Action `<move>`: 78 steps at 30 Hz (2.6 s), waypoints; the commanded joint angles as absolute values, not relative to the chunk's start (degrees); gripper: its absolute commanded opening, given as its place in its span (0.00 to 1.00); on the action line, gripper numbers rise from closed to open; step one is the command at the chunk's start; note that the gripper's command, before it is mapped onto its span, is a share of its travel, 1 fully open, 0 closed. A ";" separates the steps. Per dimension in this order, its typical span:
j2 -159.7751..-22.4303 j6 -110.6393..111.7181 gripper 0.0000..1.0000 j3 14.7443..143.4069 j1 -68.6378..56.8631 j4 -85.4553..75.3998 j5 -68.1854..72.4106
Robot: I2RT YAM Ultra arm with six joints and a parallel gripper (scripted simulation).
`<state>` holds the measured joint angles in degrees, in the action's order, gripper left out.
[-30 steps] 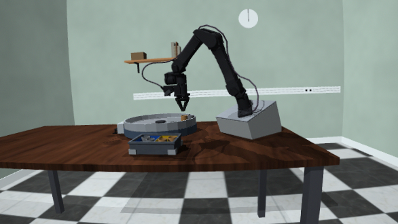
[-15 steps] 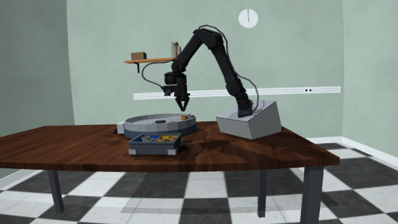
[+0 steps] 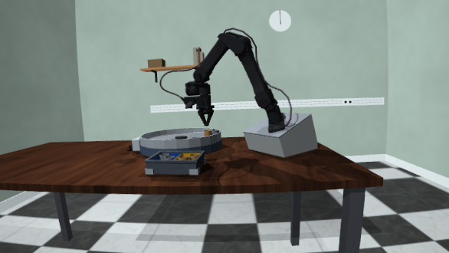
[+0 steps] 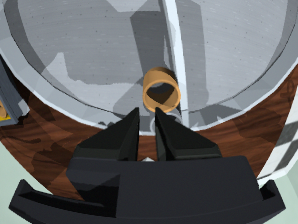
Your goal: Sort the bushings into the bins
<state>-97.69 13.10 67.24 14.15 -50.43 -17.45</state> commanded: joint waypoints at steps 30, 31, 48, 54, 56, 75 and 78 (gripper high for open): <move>-95.97 12.74 0.14 68.72 14.41 -50.10 -17.56; -95.97 12.74 0.14 68.72 14.41 -50.10 -17.56; -98.09 11.32 0.14 65.08 13.42 -44.69 -17.36; -98.11 11.44 0.14 65.06 13.41 -44.62 -17.35; -98.12 11.44 0.14 65.06 13.41 -44.61 -17.35; -98.12 11.44 0.14 65.06 13.41 -44.60 -17.35; -98.12 11.44 0.14 65.06 13.41 -44.60 -17.35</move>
<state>-99.70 11.81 64.88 12.82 -45.65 -17.21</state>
